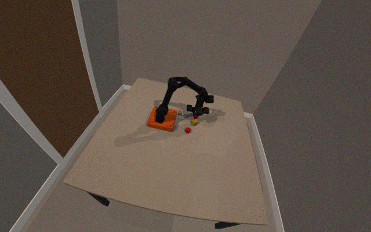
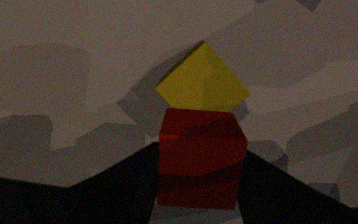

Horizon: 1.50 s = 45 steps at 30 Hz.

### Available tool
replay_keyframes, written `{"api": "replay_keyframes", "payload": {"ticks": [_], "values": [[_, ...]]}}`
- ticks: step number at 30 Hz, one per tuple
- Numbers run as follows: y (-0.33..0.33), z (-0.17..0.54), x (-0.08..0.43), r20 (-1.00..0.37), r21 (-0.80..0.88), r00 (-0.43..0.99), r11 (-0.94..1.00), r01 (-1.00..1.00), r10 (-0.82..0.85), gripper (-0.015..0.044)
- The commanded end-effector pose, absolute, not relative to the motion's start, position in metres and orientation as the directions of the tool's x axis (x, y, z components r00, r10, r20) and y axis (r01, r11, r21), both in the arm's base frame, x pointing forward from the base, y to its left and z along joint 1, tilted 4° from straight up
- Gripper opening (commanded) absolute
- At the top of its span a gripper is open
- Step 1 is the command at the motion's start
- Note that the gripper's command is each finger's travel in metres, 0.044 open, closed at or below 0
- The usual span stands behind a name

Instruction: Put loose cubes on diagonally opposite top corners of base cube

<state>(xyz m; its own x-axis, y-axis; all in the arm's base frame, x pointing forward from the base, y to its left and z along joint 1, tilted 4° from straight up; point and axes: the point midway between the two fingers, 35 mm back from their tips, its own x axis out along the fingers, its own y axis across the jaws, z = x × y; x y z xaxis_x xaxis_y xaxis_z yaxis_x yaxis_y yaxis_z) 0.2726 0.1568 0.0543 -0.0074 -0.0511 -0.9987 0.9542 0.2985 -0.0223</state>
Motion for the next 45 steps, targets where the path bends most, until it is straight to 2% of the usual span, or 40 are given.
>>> {"api": "replay_keyframes", "payload": {"ticks": [1,29,33,45], "values": [[0.155,0.046,0.271,-0.998,-0.03,-0.015,0.293,0.956,-0.054,0.0105],[0.154,0.035,0.271,-0.998,-0.032,-0.017,0.295,0.955,-0.052,0.0105],[0.154,0.035,0.271,-0.998,-0.032,-0.017,0.295,0.955,-0.052,0.0205],[0.154,0.051,0.271,-0.998,-0.03,-0.015,0.292,0.956,-0.055,0.0205]]}}
